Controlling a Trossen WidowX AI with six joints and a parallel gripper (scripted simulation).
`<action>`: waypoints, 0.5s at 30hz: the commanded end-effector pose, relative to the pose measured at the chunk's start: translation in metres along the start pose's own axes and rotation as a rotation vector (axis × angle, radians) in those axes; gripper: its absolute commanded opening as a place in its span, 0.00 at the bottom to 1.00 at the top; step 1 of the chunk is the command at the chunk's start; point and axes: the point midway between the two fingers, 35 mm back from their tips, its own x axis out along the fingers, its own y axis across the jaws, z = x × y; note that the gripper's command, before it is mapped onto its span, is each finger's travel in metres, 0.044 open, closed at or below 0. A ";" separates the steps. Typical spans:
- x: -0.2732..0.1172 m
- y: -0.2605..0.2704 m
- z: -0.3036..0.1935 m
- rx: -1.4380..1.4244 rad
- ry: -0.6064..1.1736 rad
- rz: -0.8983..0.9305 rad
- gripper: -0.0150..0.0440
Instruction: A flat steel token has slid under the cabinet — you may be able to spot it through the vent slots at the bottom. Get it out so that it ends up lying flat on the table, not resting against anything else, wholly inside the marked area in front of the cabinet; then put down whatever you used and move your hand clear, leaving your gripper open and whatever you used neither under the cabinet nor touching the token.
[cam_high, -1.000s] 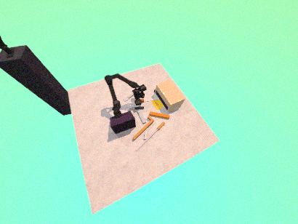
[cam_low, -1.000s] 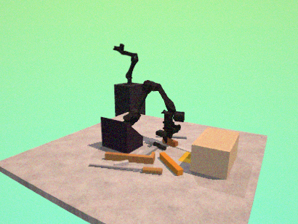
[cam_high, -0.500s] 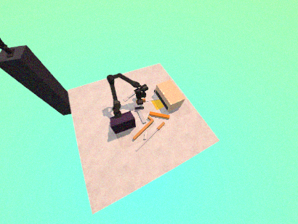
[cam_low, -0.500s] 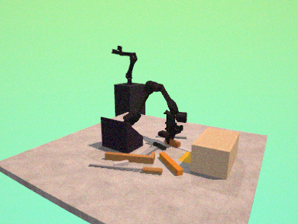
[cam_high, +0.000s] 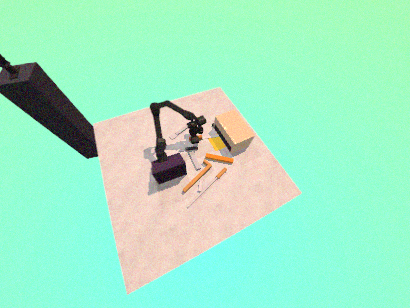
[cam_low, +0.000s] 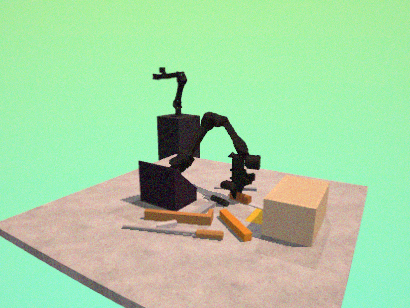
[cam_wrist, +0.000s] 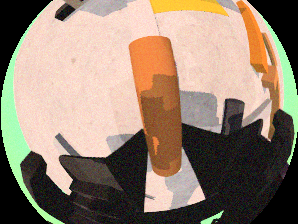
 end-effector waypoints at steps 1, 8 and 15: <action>0.000 0.000 0.007 -0.002 -0.002 0.001 0.25; 0.000 0.001 0.015 -0.003 -0.002 0.001 0.25; -0.001 0.001 0.023 -0.003 -0.003 0.001 0.25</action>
